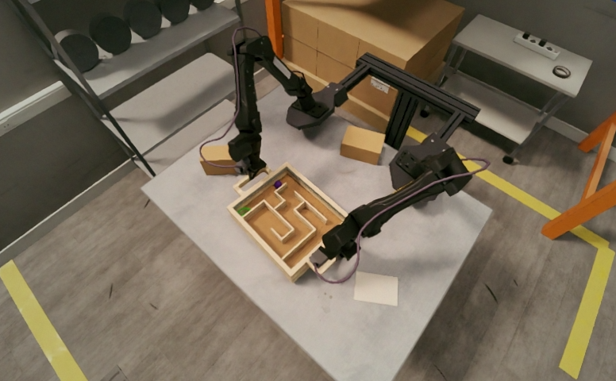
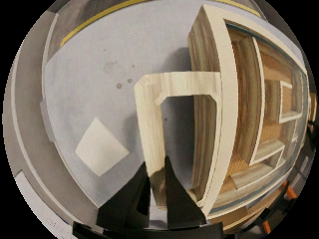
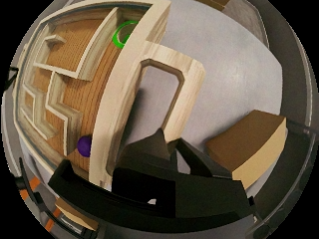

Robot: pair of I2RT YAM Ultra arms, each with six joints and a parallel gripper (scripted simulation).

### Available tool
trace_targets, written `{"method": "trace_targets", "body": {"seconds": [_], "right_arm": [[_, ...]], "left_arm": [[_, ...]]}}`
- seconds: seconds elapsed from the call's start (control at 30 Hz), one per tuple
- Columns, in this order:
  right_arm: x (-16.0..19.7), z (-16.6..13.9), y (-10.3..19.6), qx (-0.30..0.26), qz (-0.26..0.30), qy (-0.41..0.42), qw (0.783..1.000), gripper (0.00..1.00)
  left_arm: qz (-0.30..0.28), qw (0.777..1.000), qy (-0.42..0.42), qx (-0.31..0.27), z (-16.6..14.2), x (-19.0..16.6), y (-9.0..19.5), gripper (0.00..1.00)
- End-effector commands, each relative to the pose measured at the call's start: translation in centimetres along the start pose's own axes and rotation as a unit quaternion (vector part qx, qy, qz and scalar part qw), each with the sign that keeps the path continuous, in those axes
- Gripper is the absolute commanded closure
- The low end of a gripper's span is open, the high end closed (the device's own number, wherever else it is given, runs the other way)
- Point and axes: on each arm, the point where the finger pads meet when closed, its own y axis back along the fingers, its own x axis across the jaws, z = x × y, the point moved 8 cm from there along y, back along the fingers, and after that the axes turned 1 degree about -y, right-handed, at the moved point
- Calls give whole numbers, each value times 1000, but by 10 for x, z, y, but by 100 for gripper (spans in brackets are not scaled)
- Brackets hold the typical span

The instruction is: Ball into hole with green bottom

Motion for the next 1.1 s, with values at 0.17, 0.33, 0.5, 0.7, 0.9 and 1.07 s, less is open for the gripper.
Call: {"method": "trace_targets", "body": {"seconds": [0.17, 0.33, 0.5, 0.7, 0.9, 1.07], "right_arm": [[14, 46, 41, -67, -10, -14, 998, 100], [7, 52, 30, -88, 20, -23, 996, 100], [9, 30, 30, -81, -11, -21, 996, 100], [14, 41, 49, -90, -15, -15, 996, 100], [5, 44, 33, -79, 21, -17, 996, 100], [6, 39, 38, -73, -9, -21, 997, 100]], "left_arm": [[-16, 997, 20, -73, 45, 12, 24, 100], [13, 996, 20, -80, 47, 9, 31, 100], [-18, 995, 12, -94, 34, 3, 23, 100], [-22, 995, 20, -94, 38, 12, 28, 100], [14, 998, 15, -59, 33, 9, 35, 100], [-17, 997, 15, -78, 42, 5, 23, 100]]}}
